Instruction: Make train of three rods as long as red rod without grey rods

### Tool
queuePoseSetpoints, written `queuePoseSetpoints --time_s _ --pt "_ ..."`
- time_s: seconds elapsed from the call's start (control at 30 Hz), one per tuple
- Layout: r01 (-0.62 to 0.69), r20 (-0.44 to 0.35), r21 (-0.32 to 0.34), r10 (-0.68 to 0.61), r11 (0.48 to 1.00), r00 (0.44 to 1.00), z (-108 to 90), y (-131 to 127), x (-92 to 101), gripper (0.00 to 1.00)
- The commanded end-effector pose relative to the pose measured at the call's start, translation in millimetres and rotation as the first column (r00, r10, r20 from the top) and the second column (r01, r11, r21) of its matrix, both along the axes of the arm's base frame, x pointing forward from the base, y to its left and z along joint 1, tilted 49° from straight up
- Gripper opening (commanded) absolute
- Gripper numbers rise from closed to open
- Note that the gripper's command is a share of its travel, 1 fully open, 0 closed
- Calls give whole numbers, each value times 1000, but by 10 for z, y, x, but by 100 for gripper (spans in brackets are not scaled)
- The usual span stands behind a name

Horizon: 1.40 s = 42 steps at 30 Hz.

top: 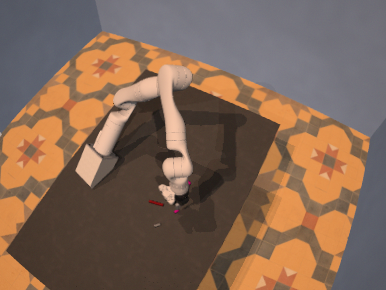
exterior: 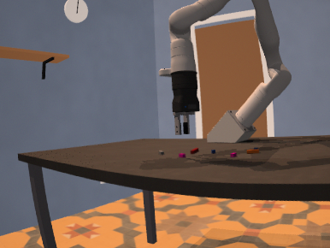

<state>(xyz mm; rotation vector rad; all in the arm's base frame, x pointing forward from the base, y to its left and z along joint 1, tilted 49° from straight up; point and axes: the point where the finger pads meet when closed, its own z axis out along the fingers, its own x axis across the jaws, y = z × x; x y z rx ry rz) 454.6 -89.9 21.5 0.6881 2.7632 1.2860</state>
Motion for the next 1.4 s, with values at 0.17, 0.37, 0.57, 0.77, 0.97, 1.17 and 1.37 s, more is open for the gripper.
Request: queuePoseSetpoints --time_s 0.17,0.37,0.57,0.77,0.97,1.17,1.37 --pt "2 1 -1 -2 1000 1000 3 -10 3 54" --pt "1 1 -1 -1 1000 1000 -4 -3 5 54" --pt "0 2 0 0 1000 1000 -31 26 14 54" --pt "0 2 0 0 1000 1000 -72 69 28 54" --pt "0 2 0 0 1000 1000 -108 107 40 54" --pt "0 2 0 0 1000 1000 -170 171 60 54" --pt "0 2 0 0 1000 1000 -232 237 81 54"
